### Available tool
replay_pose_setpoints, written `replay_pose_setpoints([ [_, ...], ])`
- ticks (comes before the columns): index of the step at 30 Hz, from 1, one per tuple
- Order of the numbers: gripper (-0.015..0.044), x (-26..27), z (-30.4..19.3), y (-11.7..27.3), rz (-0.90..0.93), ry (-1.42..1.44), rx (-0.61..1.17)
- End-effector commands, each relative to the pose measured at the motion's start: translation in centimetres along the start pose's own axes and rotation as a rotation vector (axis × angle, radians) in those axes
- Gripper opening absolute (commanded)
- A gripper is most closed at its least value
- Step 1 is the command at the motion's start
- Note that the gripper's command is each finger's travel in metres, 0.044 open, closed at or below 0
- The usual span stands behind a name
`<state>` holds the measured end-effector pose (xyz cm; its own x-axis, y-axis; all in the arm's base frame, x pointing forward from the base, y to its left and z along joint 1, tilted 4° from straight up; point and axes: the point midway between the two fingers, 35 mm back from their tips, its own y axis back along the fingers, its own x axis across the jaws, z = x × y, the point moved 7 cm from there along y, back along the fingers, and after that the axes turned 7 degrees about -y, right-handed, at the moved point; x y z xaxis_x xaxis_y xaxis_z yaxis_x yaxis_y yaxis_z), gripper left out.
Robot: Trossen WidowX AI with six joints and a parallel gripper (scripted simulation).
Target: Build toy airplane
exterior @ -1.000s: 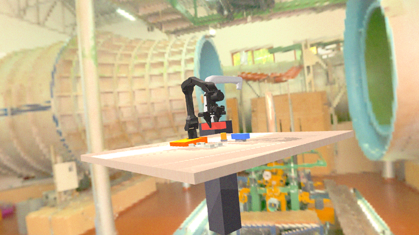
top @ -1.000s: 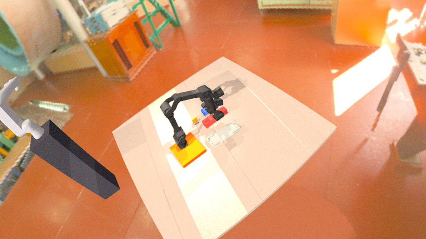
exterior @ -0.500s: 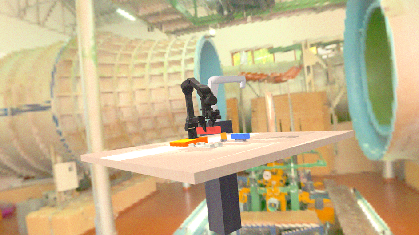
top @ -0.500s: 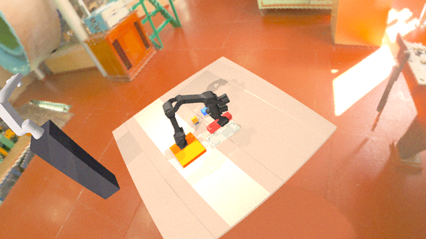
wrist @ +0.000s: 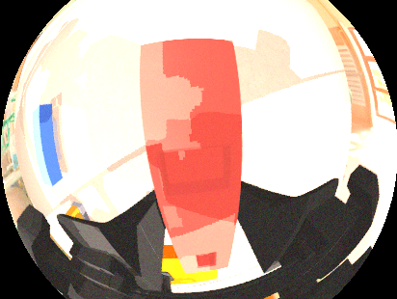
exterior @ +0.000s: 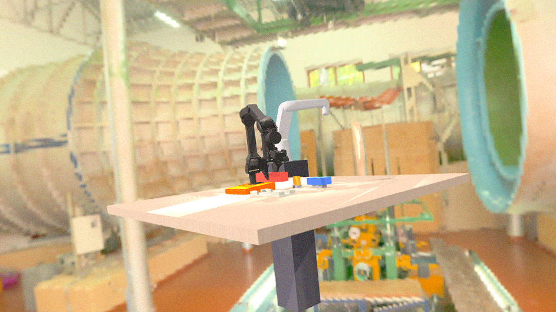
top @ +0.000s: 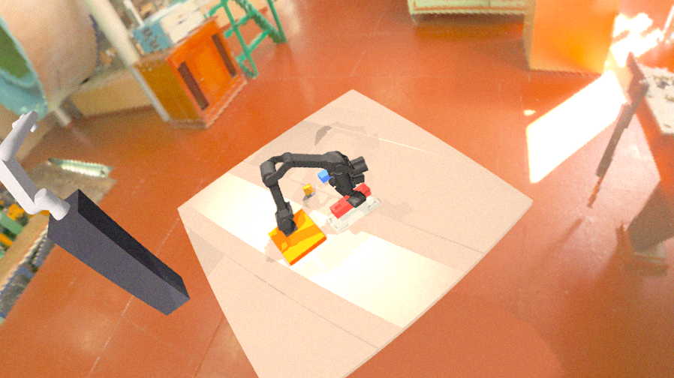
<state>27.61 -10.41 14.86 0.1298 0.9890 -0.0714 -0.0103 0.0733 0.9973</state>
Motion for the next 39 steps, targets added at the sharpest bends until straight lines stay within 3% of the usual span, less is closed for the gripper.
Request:
replay_pose_setpoints([
  [1, 0.0184, 0.0, 0.0, -0.1, 0.000, 0.004, 0.000],
  [39, 0.0197, 0.0, 0.0, -4.1, -0.001, 0.004, 0.000],
])
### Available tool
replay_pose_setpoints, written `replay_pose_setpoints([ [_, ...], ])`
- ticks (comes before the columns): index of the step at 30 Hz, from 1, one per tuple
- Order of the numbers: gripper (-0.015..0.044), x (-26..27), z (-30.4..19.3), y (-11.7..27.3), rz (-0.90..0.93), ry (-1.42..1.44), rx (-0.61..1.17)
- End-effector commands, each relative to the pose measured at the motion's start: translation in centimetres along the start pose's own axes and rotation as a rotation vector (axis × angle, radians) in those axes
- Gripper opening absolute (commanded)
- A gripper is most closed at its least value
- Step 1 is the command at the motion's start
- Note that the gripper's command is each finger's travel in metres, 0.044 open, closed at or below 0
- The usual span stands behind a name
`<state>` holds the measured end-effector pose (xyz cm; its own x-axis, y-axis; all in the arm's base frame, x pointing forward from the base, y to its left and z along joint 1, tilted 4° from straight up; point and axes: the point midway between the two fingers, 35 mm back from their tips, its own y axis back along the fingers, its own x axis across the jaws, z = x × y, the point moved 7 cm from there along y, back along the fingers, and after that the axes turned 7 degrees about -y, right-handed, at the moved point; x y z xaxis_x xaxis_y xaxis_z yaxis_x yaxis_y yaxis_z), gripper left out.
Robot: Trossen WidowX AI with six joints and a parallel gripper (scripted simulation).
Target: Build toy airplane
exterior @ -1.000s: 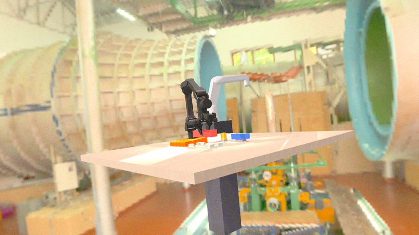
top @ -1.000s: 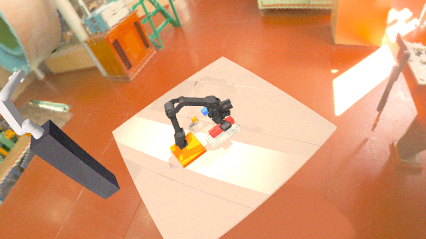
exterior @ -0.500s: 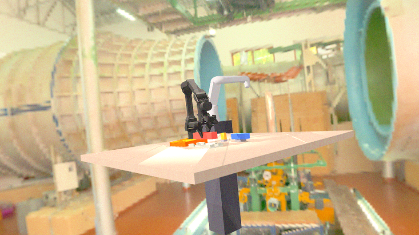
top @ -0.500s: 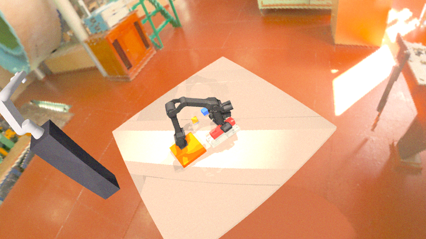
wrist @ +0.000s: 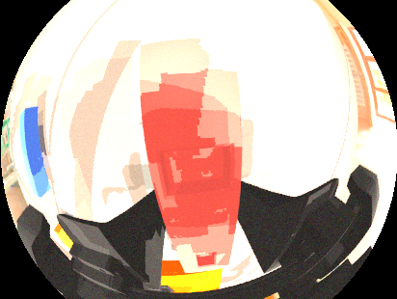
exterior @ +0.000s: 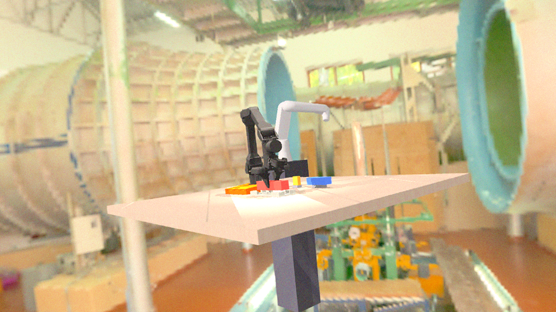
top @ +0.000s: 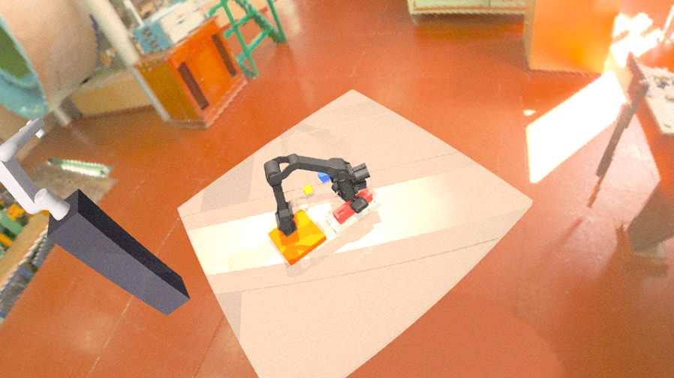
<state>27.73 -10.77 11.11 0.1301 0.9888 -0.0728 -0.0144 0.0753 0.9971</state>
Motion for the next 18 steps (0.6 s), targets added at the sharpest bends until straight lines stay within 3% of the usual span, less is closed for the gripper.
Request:
replay_pose_setpoints([
  [1, 0.0197, 0.02, -0.10, -0.36, 0.001, 0.005, 0.004],
  [7, 0.0163, 0.01, -0.04, -0.17, 0.001, 0.000, 0.002],
  [12, 0.0032, 0.01, -0.04, -0.17, 0.001, 0.000, 0.002],
  [18, 0.0190, 0.01, -0.04, -0.17, 0.001, 0.000, 0.002],
])
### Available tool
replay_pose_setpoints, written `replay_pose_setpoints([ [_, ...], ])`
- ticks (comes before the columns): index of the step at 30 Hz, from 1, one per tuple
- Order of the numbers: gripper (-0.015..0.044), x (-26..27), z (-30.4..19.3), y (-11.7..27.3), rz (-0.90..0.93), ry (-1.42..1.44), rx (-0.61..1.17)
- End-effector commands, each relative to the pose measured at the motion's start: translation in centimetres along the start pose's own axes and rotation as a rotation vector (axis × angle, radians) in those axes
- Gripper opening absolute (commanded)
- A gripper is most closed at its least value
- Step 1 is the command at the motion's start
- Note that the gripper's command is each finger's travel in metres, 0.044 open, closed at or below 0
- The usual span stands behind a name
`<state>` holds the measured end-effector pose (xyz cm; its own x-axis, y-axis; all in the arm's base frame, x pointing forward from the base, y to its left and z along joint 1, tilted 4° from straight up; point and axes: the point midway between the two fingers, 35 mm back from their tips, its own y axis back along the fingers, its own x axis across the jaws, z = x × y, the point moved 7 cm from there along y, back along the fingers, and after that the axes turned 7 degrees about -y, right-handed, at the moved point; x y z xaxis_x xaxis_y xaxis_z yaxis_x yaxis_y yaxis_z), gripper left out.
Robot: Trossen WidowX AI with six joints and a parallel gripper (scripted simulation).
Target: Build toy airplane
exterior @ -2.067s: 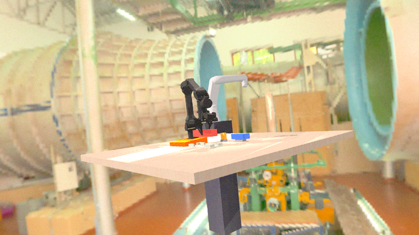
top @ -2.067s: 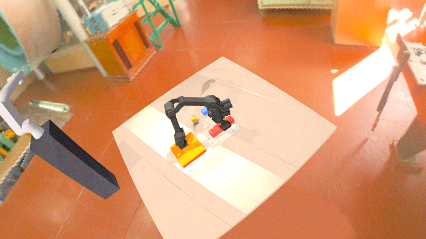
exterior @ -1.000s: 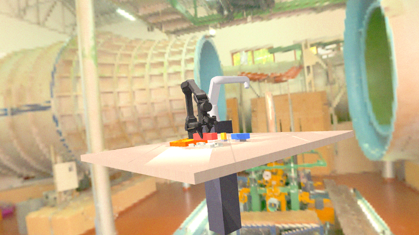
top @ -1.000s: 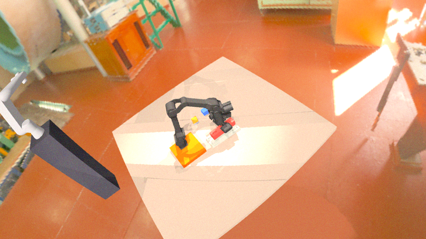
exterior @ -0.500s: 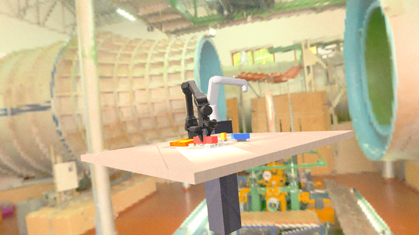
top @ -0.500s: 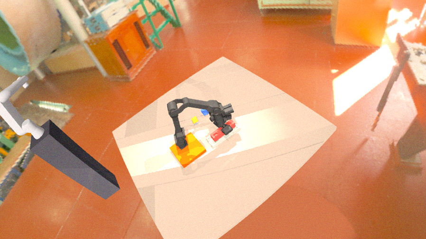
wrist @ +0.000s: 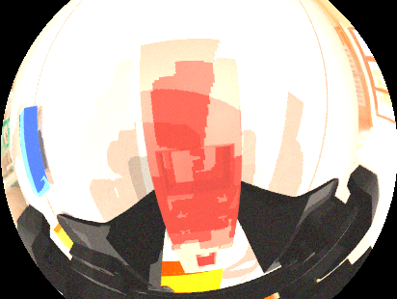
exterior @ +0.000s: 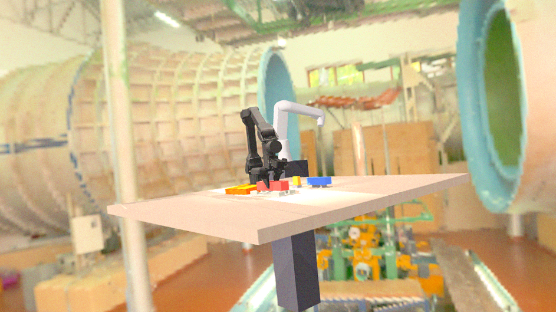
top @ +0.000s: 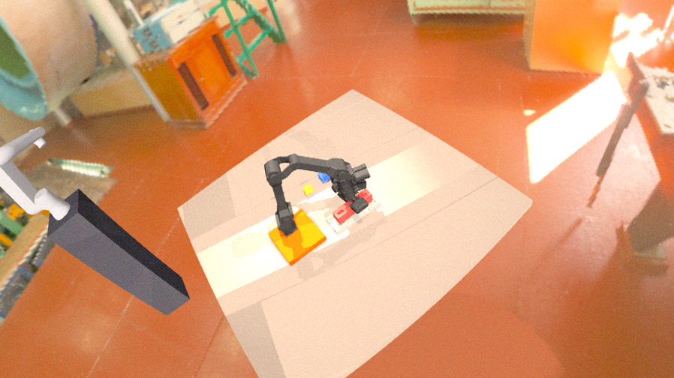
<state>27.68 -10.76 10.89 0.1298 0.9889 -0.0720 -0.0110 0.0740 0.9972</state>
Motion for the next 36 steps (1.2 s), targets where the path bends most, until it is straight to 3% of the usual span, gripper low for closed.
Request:
replay_pose_setpoints([
  [1, 0.0216, 0.0, 0.0, 0.0, 0.000, 0.000, -0.001],
  [10, 0.0440, 0.0, 0.0, 0.0, 0.000, 0.000, -0.001],
  [17, 0.0440, 0.0, 0.2, 1.0, 0.000, 0.000, -0.001],
  [24, 0.0440, 0.0, 0.1, 10.4, 0.000, 0.004, 0.000],
  [36, 0.0440, -0.1, 0.6, 10.9, 0.000, -0.040, 0.000],
])
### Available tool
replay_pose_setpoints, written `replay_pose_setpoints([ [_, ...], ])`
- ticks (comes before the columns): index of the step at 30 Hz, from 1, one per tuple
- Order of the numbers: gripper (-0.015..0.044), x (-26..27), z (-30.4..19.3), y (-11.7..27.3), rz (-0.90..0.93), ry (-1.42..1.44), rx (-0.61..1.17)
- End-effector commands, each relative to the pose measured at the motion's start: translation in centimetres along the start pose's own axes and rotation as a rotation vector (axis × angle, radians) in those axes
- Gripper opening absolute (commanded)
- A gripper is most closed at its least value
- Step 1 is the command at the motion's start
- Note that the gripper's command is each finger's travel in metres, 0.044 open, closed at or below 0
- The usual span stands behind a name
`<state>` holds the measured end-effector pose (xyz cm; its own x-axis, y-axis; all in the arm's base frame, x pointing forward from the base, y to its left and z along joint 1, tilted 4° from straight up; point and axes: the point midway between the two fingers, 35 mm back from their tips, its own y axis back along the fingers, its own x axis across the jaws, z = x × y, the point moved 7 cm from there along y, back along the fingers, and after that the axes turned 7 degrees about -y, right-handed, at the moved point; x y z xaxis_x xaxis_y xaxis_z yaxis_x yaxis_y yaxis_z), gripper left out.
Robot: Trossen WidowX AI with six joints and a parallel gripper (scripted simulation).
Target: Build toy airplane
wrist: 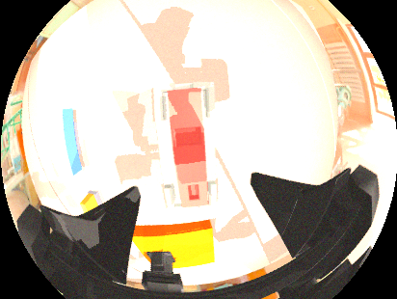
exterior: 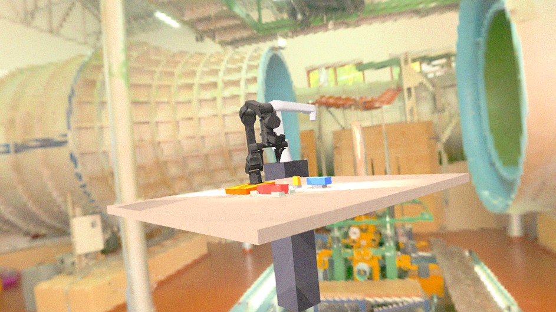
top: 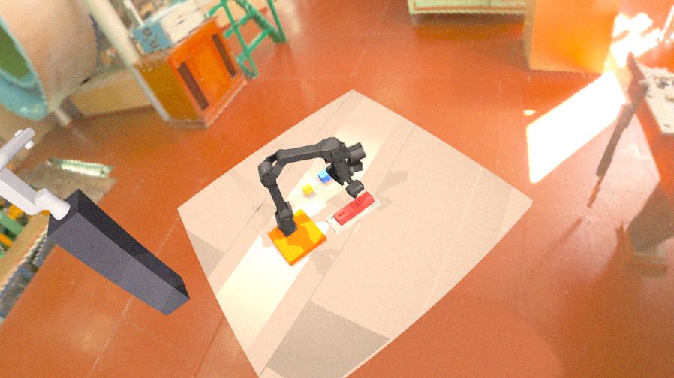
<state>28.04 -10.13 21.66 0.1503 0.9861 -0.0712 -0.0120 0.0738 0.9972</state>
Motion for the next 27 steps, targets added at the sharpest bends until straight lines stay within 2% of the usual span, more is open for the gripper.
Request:
replay_pose_setpoints([
  [1, 0.0440, 0.2, 0.2, 0.1, 0.000, -0.020, 0.001],
  [10, 0.0440, 12.9, 3.4, -0.9, 0.015, -0.020, -0.001],
  [17, 0.0440, 24.5, 1.6, -1.9, 0.020, -0.020, 0.000],
  [24, 0.0440, 25.6, 1.2, -2.1, 0.020, -0.020, 0.001],
  [27, 0.0440, 25.7, 1.3, -3.8, 0.022, -0.018, 0.001],
])
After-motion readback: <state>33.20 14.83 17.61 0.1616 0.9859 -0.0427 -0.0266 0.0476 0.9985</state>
